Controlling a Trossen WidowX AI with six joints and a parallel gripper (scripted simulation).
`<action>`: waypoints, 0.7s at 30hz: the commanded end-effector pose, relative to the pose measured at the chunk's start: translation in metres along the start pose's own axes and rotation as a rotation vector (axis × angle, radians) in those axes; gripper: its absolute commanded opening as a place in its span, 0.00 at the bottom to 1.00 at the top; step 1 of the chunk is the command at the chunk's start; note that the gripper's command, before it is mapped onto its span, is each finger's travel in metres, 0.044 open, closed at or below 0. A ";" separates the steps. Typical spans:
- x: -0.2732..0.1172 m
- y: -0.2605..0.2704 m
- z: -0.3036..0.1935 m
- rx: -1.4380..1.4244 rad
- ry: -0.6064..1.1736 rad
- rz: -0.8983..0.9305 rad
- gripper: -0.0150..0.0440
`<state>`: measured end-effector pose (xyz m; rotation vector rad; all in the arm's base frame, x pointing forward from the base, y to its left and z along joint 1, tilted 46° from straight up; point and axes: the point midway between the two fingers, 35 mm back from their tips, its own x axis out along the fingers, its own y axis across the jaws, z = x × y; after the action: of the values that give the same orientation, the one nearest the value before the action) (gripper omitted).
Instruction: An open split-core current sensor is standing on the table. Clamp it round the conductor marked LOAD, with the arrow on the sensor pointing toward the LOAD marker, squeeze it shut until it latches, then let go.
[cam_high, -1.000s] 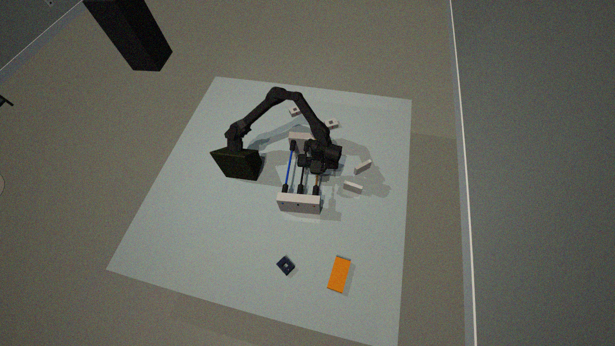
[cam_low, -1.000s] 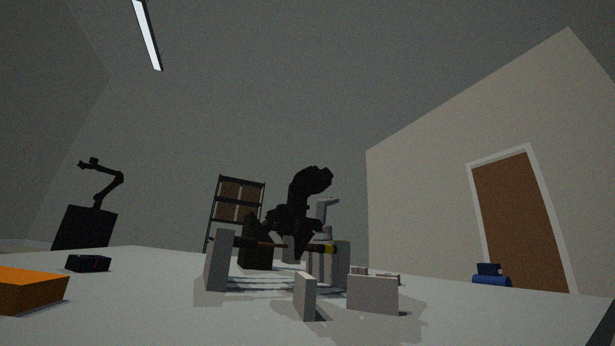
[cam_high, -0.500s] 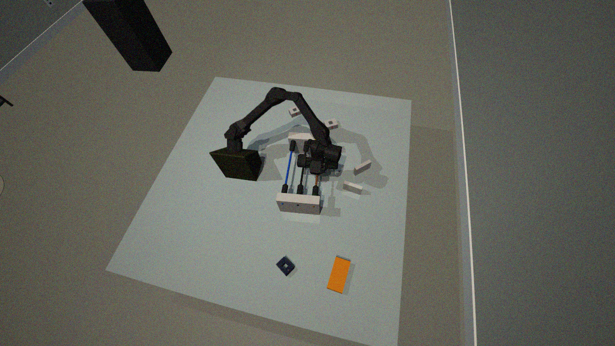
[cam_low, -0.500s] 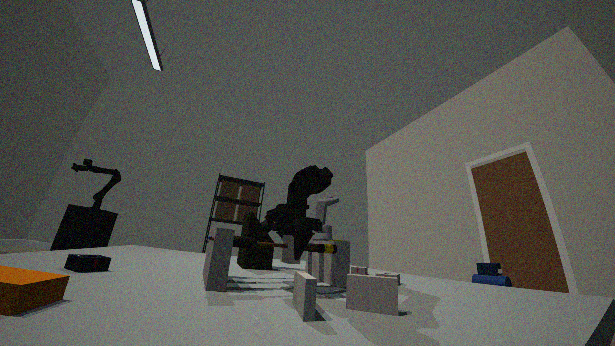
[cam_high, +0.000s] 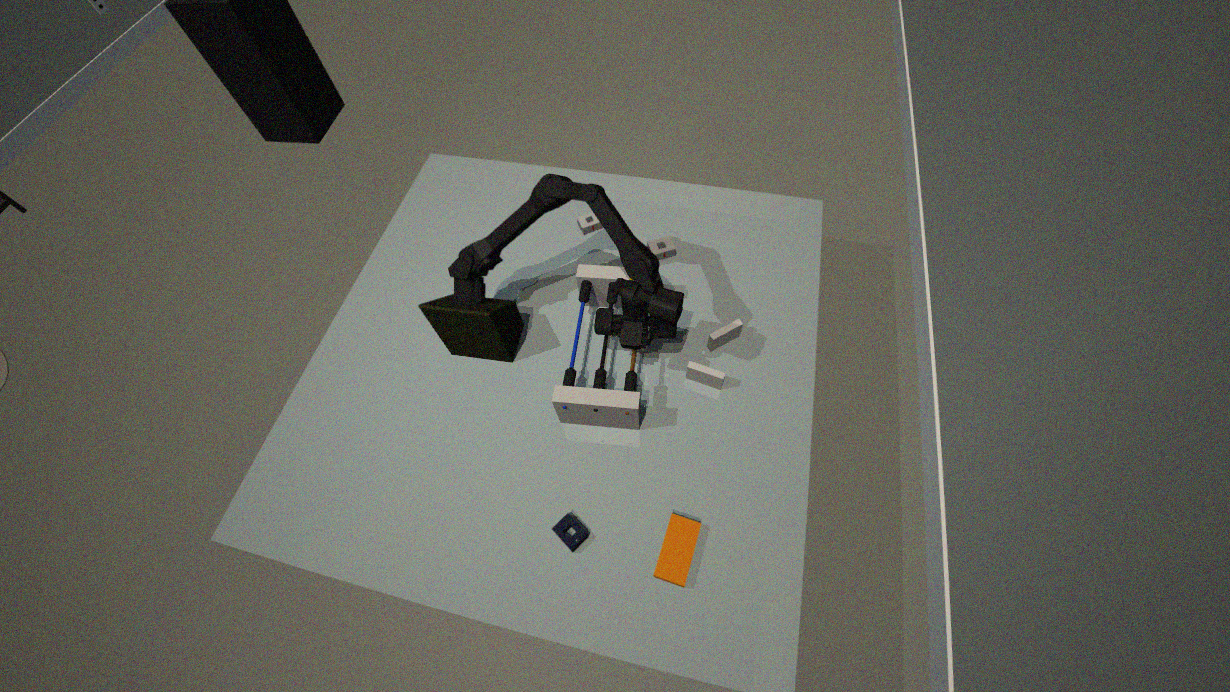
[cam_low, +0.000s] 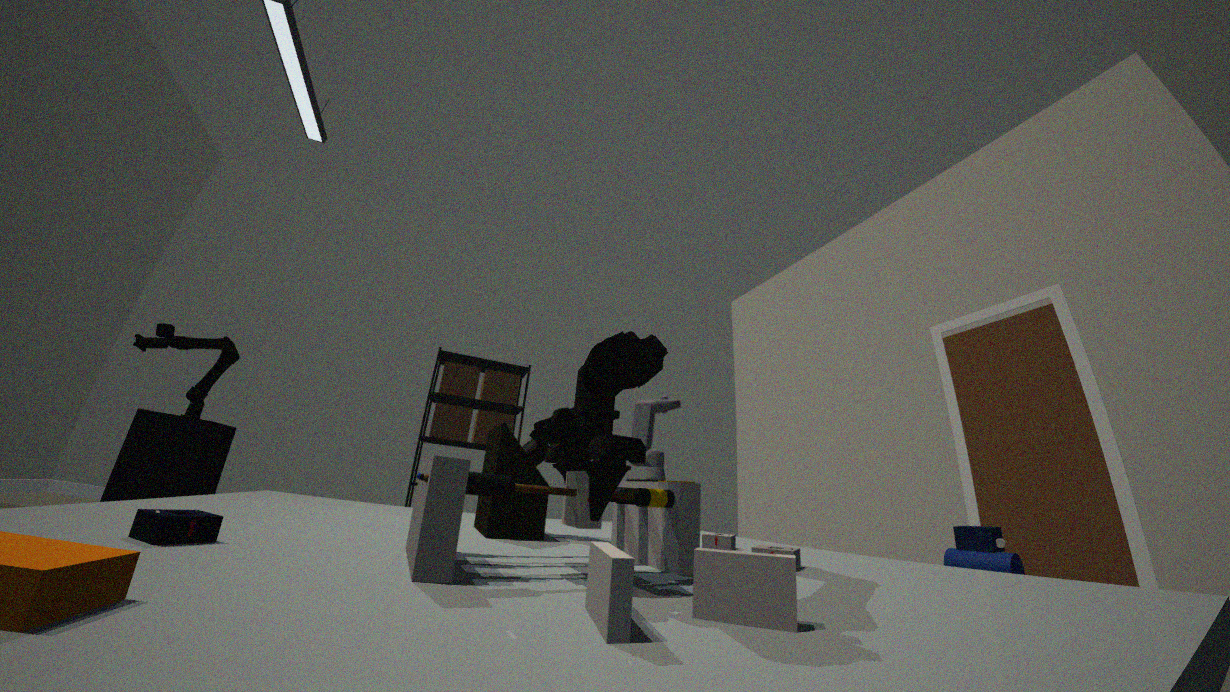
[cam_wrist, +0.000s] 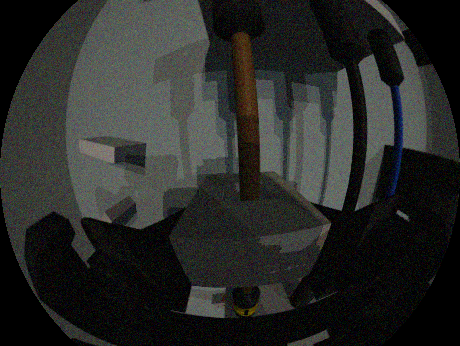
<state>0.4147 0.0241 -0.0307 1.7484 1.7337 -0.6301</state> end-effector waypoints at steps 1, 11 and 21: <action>0.000 0.000 0.000 0.000 0.000 0.000 0.70; 0.000 0.000 0.000 0.000 0.000 0.000 0.73; 0.000 0.000 0.000 0.000 0.000 0.000 0.73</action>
<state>0.4147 0.0240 -0.0306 1.7488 1.7333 -0.6302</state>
